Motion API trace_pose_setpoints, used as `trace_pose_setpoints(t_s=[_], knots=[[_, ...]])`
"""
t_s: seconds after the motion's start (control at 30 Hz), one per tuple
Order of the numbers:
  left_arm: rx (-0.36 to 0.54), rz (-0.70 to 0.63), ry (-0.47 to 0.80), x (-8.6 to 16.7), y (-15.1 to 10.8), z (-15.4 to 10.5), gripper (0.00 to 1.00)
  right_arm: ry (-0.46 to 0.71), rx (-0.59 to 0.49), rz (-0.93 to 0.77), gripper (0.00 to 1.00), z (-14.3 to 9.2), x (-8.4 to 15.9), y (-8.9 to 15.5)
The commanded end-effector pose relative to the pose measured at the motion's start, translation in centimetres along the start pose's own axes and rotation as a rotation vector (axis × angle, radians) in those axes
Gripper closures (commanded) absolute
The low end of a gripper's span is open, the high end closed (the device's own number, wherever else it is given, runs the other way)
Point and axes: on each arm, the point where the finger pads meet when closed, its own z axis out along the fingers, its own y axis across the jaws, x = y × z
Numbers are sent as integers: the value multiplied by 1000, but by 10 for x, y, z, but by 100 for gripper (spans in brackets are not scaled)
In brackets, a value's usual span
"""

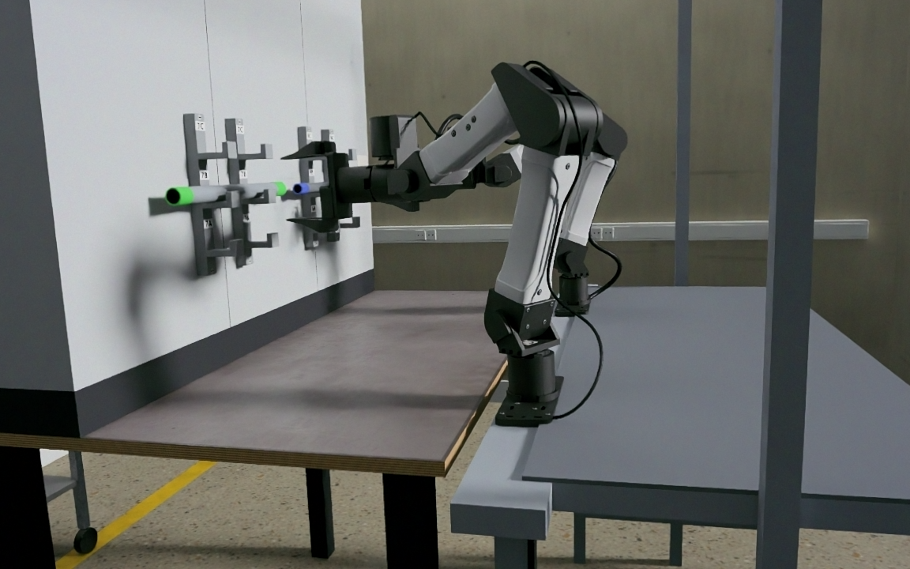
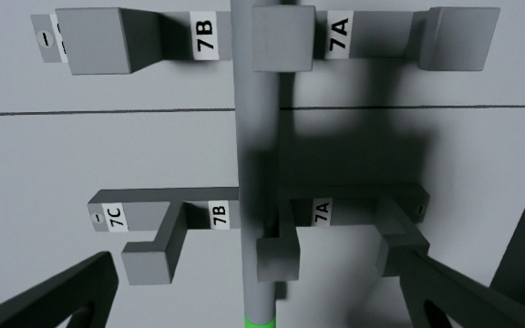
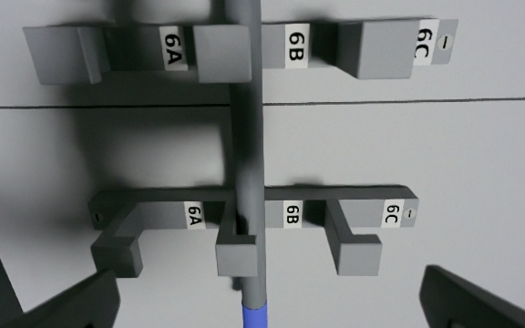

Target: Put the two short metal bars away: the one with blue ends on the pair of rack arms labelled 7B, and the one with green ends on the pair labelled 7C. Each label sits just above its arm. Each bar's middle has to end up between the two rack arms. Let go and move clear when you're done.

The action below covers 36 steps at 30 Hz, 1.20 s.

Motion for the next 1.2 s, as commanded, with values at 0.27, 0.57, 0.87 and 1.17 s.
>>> trace_pose_setpoints(t_s=[0.27,0.57,0.87,1.17], knots=[[-30,-9,0,1,14,8,0,7,10,-4,0,0,-1,3],[-30,-9,0,2,13,12,0,7,10,-4,0,0,-1,3],[-30,-9,0,2,13,16,0,7,10,-4,0,0,-1,3],[-30,-9,0,3,14,20,0,7,10,-4,0,0,-1,3]])
